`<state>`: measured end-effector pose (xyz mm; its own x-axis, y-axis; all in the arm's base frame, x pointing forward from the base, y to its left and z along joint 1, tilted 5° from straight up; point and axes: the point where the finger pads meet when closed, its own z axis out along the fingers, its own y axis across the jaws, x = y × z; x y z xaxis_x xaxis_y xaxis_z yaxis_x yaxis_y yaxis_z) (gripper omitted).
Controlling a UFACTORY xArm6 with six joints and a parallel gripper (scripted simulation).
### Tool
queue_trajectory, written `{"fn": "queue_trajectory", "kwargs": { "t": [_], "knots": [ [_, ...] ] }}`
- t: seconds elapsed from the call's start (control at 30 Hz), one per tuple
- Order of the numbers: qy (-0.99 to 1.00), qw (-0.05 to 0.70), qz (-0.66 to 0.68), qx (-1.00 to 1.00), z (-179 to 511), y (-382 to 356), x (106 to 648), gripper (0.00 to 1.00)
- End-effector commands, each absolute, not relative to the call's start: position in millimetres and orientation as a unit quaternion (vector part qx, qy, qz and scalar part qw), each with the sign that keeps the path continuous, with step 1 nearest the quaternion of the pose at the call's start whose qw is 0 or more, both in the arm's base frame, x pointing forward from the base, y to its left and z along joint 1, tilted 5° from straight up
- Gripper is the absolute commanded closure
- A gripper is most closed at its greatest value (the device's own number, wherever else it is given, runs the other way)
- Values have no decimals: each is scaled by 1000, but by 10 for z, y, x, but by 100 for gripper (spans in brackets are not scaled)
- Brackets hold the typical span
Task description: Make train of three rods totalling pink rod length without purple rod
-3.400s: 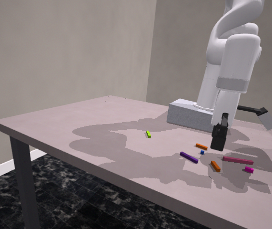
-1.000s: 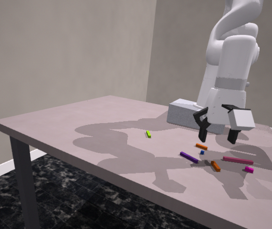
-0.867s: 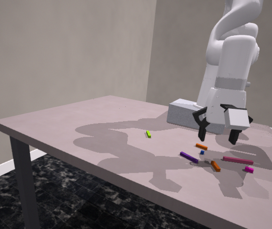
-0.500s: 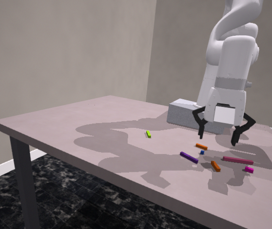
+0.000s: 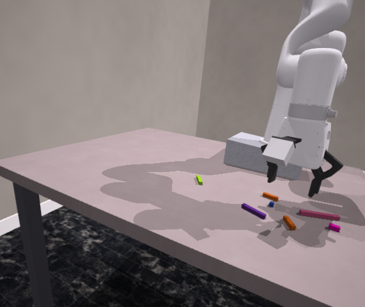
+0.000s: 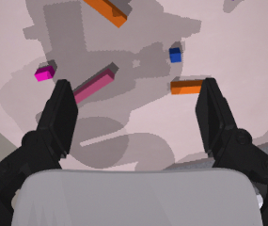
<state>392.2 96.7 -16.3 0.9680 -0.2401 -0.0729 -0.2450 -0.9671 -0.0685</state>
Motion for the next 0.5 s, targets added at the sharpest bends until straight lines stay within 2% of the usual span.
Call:
{"fn": "queue_trajectory", "kwargs": {
  "t": [0.0, 0.47],
  "knots": [
    [204, 26, 32, -978, -151, 968, 3918, 0],
    [379, 20, 36, -924, -150, 962, 3871, 0]
  ]
}}
